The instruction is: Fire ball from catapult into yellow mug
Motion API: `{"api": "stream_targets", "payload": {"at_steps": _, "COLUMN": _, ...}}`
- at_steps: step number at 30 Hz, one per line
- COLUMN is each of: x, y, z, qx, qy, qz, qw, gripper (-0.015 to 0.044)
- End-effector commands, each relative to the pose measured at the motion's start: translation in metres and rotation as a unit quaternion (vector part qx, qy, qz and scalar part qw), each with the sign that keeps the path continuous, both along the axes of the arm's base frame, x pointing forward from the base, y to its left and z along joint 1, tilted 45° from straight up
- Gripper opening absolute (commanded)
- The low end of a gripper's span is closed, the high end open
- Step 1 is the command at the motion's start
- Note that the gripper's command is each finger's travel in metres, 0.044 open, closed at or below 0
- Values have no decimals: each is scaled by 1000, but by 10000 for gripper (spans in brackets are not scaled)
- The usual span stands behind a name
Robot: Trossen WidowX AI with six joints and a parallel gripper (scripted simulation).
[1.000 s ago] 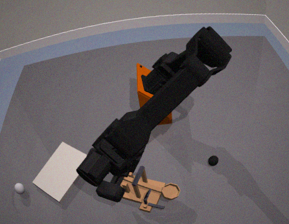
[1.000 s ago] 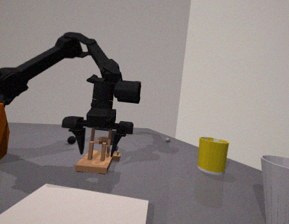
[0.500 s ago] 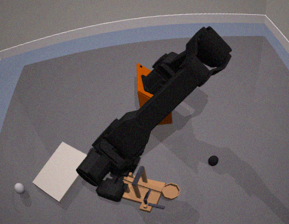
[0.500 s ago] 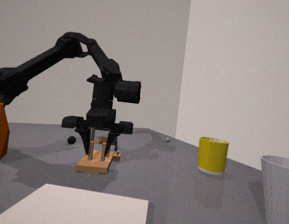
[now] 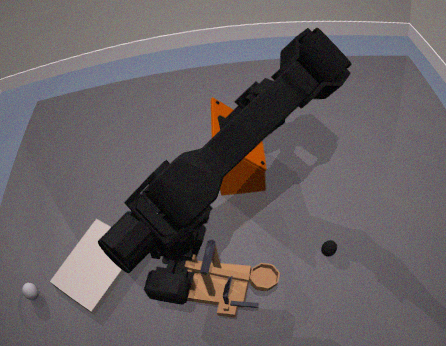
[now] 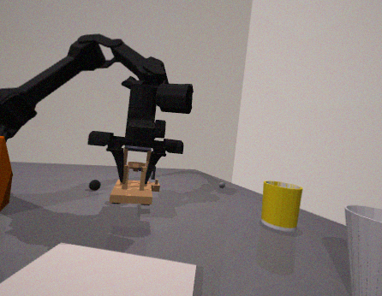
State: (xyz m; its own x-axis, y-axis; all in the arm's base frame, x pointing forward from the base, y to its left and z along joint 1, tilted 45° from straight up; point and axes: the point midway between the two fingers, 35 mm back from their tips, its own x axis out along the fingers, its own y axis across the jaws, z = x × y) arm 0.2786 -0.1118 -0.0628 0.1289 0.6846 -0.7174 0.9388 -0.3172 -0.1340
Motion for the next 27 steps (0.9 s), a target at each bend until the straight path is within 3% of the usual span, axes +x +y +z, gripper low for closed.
{"api": "stream_targets", "payload": {"at_steps": 1, "x": 7, "y": -5, "z": -3, "qx": -9, "qy": -42, "qz": 44, "qw": 998, "gripper": 0}}
{"api": "stream_targets", "payload": {"at_steps": 17, "x": 50, "y": -22, "z": -14, "qx": -41, "qy": -225, "qz": 234, "qw": 945, "gripper": 0}}
{"api": "stream_targets", "payload": {"at_steps": 27, "x": 56, "y": -20, "z": -17, "qx": -43, "qy": -233, "qz": 241, "qw": 941, "gripper": 0}}
